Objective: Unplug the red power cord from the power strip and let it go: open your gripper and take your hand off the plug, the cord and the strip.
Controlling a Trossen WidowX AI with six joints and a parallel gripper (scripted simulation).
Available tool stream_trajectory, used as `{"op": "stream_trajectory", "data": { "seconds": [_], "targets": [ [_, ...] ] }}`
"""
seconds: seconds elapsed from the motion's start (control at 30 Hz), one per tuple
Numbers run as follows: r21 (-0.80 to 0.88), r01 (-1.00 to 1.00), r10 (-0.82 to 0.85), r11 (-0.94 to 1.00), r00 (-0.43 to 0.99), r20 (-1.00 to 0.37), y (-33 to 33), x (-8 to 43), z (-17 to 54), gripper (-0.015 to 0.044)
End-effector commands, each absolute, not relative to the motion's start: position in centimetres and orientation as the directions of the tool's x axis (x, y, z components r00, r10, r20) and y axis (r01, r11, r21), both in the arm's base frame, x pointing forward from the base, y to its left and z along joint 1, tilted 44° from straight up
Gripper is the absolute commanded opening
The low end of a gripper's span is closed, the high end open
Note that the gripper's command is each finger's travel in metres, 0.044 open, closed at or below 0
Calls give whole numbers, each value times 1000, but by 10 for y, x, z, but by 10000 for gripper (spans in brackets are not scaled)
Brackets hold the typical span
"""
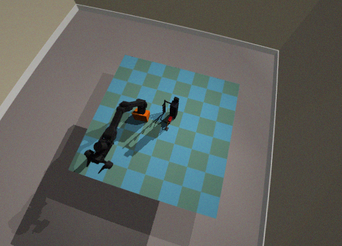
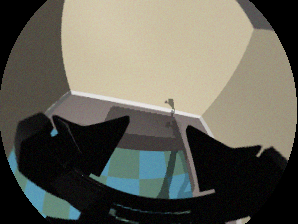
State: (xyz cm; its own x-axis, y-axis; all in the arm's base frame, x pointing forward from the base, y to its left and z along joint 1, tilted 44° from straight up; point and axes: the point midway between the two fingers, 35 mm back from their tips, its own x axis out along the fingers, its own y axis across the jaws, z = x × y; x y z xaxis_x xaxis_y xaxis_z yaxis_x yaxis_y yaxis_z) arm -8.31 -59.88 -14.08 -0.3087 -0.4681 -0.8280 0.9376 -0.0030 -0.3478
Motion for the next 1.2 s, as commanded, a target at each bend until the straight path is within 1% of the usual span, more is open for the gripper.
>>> {"op": "stream_trajectory", "data": {
  "seconds": [0.0, 0.07, 0.27, 0.5, 0.73, 0.97, 1.17],
  "targets": [
    [-343, 939, -467, -1, -303, -831, -598, -80, -141, 374],
    [-301, 953, -456, 18, -260, -851, -593, -55, -140, 321],
    [-121, 989, -367, 85, -81, -927, -555, 49, -134, 164],
    [62, 992, -186, 110, 82, -979, -478, 155, -121, 160],
    [172, 983, 49, 70, 168, -984, -376, 233, -101, 160],
    [173, 985, 301, -9, 168, -939, -258, 276, -74, 160],
    [77, 994, 498, -73, 103, -861, -157, 284, -46, 160]
  ]
}}
